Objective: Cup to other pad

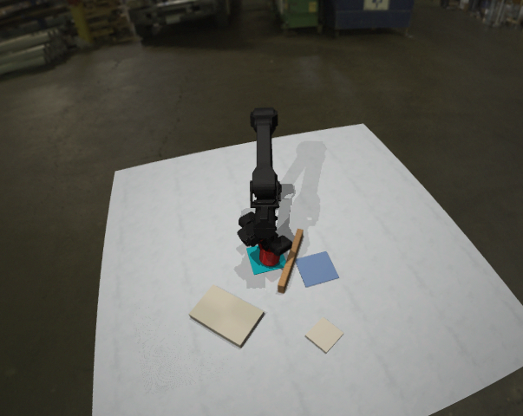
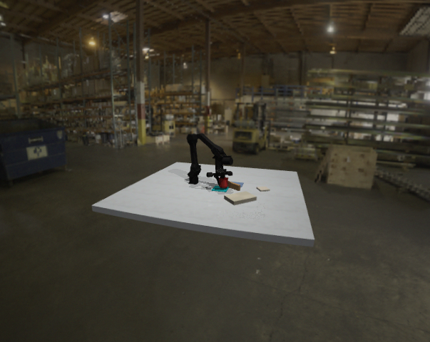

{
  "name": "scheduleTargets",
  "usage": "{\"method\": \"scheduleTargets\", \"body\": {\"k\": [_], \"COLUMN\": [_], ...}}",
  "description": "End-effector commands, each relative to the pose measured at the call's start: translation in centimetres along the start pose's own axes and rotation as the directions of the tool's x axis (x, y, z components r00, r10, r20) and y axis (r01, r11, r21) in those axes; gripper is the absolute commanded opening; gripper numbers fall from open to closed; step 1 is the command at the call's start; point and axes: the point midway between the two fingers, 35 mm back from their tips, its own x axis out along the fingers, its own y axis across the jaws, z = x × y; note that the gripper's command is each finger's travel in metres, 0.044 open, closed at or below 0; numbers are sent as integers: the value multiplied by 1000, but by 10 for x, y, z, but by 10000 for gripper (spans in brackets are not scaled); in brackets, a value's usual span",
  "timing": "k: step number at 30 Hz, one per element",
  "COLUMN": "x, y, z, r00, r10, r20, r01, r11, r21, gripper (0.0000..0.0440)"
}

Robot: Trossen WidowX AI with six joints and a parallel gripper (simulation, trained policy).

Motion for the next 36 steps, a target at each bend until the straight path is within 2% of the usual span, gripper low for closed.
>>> {"method": "scheduleTargets", "body": {"k": [1,5,8,9,23,36], "x": [5,8,5,3,-13,-32], "y": [-7,-9,-7,-6,-9,-16], "z": [0,2,8,9,9,10], "r00": [1000,999,997,996,982,963], "r10": [-2,12,44,55,150,213], "r20": [15,32,58,65,116,168], "r01": [2,-13,-46,-57,-155,-221], "r11": [1000,1000,998,998,987,975], "r21": [13,26,37,40,33,29], "gripper": [26,67,139,151,189,272]}}
